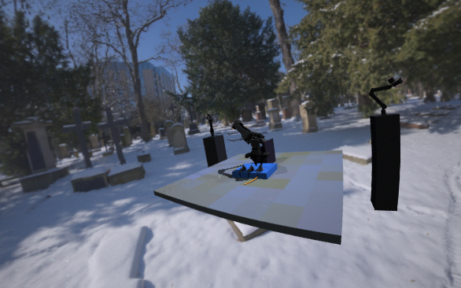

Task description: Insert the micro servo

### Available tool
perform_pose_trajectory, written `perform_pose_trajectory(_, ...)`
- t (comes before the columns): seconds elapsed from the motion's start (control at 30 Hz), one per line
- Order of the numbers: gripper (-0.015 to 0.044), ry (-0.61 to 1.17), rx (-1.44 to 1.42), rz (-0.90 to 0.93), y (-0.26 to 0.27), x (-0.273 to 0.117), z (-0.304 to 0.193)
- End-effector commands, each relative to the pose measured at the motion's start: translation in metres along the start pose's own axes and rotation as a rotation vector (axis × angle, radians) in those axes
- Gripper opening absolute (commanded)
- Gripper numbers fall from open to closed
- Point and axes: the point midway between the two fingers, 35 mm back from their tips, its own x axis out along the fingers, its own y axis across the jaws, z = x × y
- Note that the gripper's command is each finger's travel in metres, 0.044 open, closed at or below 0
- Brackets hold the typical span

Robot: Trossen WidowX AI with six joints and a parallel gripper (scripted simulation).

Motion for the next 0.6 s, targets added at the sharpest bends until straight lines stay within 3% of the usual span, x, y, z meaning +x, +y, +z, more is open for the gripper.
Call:
perform_pose_trajectory(0.0,0.0187,0.002,0.012,0.005,0.0,-0.006,0.0)
perform_pose_trajectory(0.03,0.0187,0.002,0.012,0.005,0.0,-0.006,0.0)
perform_pose_trajectory(0.17,0.0293,-0.004,0.002,0.009,0.003,-0.021,-0.02)
perform_pose_trajectory(0.37,0.044,0.004,0.006,0.012,0.001,-0.066,-0.095)
perform_pose_trajectory(0.57,0.044,0.006,0.007,0.009,0.0,-0.07,-0.105)
